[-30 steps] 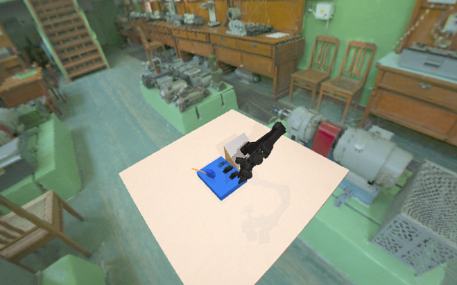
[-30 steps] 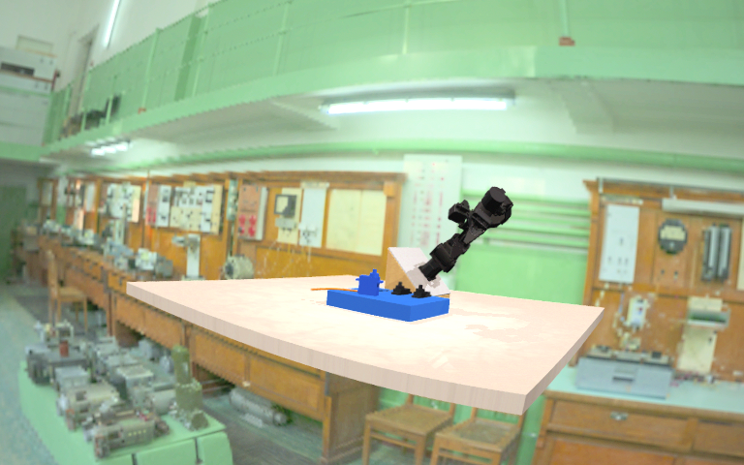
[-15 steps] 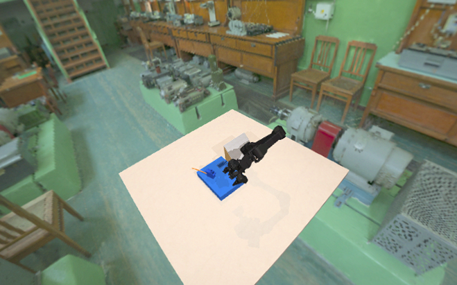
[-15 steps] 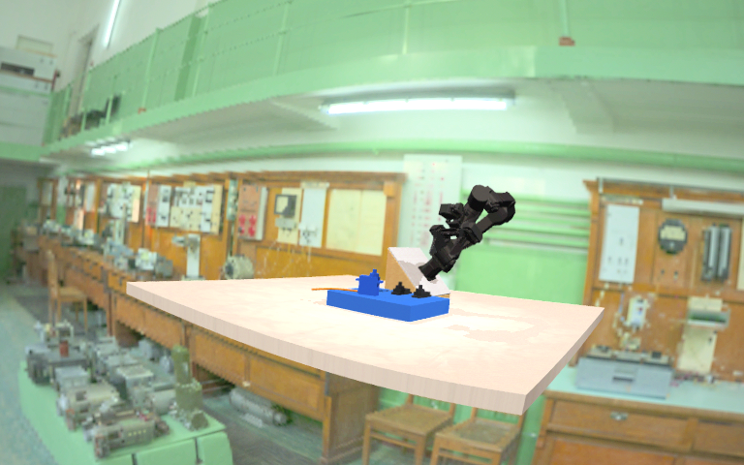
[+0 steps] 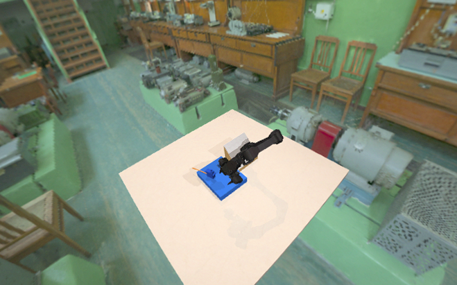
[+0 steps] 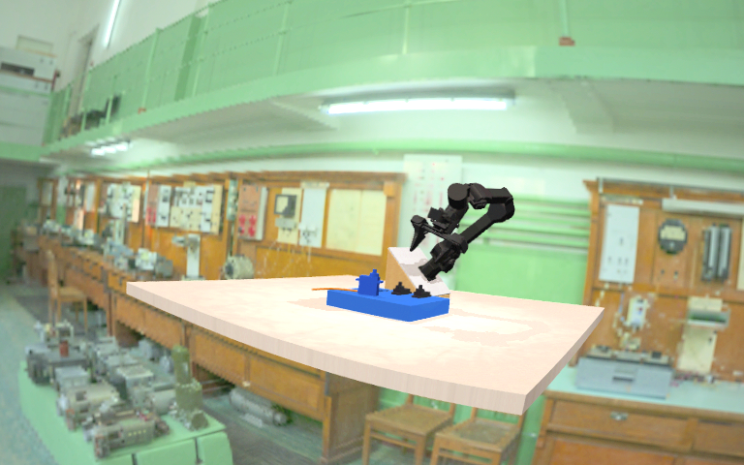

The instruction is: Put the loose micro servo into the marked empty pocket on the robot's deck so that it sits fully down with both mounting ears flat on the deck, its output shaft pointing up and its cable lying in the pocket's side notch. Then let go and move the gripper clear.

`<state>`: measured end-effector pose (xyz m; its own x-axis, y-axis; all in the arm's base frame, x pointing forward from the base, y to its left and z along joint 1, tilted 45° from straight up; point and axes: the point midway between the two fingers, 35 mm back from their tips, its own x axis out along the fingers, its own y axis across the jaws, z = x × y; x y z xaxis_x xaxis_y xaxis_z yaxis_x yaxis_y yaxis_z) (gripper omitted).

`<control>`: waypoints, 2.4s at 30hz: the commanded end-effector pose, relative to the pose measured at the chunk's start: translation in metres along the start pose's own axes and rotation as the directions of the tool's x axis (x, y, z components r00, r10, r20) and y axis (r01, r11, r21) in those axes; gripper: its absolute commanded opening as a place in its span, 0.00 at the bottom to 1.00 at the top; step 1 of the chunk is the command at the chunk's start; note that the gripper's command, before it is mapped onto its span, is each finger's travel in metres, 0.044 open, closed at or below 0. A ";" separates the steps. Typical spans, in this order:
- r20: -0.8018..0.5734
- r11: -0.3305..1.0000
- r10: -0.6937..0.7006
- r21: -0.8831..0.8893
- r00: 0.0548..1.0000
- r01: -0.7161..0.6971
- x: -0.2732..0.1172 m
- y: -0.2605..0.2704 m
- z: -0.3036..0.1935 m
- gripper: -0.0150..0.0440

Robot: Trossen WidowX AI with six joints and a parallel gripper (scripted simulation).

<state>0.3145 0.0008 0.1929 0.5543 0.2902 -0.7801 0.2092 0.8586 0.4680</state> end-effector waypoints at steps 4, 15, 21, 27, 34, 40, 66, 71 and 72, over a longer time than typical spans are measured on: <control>-0.076 0.976 -0.013 -0.216 0.997 -0.003 0.013 -0.017 0.004 1.00; -0.202 0.841 -0.016 -0.532 0.979 -0.097 0.033 -0.050 0.007 1.00; -0.266 0.722 -0.003 -0.667 0.964 -0.182 0.043 -0.069 0.006 1.00; -0.326 0.575 0.021 -0.769 0.945 -0.278 0.052 -0.087 0.005 1.00; -0.386 0.378 0.061 -0.844 0.920 -0.379 0.063 -0.109 0.002 1.00; -0.430 0.191 0.104 -0.876 0.897 -0.442 0.071 -0.127 -0.001 1.00; -0.503 -0.382 0.280 -0.840 0.818 -0.386 0.097 -0.180 -0.018 1.00; -0.503 -0.382 0.281 -0.840 0.818 -0.386 0.112 -0.174 -0.028 1.00; -0.503 -0.382 0.281 -0.840 0.818 -0.385 0.114 -0.173 -0.029 1.00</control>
<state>0.3182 -0.1102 0.0175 0.1079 0.6861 -0.7195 -0.9691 -0.0890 -0.2303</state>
